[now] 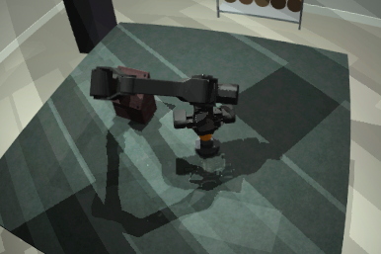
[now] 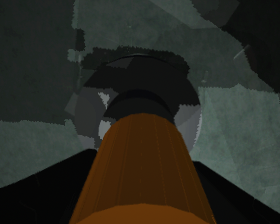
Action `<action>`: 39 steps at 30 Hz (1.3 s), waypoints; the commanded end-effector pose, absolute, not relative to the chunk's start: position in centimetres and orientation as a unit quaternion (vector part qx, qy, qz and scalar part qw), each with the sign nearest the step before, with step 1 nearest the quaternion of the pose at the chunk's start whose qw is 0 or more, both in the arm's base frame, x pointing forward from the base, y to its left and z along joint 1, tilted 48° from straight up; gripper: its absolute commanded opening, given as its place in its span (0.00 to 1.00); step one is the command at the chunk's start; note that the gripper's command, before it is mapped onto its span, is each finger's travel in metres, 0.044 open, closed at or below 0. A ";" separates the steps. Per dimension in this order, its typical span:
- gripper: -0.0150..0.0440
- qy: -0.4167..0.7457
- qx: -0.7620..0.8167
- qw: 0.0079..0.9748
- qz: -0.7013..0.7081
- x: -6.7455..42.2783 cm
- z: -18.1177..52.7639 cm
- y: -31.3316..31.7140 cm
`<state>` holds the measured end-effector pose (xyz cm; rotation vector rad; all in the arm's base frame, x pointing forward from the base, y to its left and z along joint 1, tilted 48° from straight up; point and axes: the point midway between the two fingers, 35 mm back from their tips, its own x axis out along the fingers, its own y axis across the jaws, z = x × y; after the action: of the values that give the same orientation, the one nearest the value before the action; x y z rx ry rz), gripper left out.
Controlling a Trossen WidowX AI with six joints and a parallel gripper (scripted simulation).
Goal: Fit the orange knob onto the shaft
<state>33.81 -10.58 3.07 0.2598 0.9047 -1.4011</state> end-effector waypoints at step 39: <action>0.25 0.322 0.194 0.648 -0.662 34.2 2.8 -10.8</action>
<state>34.13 -10.74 2.87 0.4382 0.7413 -1.5056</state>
